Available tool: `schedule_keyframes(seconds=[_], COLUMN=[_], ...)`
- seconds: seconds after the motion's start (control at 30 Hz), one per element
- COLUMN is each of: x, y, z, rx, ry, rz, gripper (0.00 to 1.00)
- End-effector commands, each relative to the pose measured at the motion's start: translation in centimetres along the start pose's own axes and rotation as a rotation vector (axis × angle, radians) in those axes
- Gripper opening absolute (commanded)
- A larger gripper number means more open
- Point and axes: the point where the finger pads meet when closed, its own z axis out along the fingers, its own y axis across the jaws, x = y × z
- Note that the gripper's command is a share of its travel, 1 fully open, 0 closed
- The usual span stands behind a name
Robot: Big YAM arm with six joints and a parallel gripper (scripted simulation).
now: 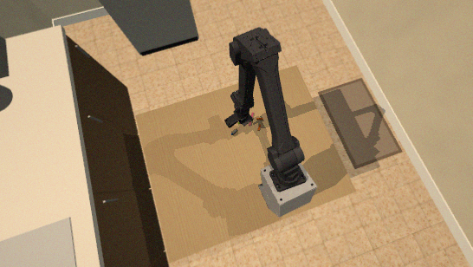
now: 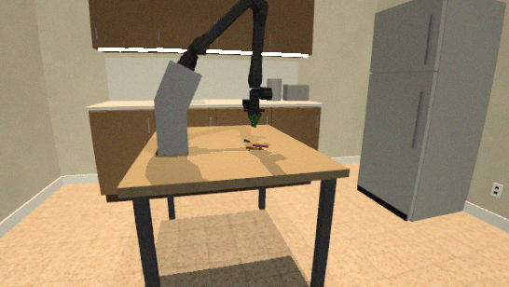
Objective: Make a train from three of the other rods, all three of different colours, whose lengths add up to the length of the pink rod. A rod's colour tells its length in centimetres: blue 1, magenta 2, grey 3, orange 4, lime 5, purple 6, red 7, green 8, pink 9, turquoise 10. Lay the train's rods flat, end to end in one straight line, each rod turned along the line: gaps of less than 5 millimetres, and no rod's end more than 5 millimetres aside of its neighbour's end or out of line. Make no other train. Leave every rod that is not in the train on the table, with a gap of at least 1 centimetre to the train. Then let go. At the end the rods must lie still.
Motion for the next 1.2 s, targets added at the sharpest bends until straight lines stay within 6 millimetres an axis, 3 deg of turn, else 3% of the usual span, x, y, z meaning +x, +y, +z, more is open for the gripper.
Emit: schedule_keyframes(seconds=[0.0, 0.17, 0.27, 0.6, 0.93, 1.17], x=[-1.0, -2.1, -1.2, -1.2, -1.2, -1.2], y=[-1.1, -1.1, -1.1, -1.0, -0.1, -0.2], z=[-1.0, -0.9, -0.9, -0.8, 1.2, 3.9], rx=[0.038, 0.04, 0.04, 0.037, 0.013, 0.014], ry=[-0.003, -0.002, 0.006, 0.006, 0.002, 0.001], rz=[-0.095, -0.192, -0.174, -0.173, -0.171, -0.172], gripper=[0.04, 0.04, 0.04, 0.04, 0.04, 0.04])
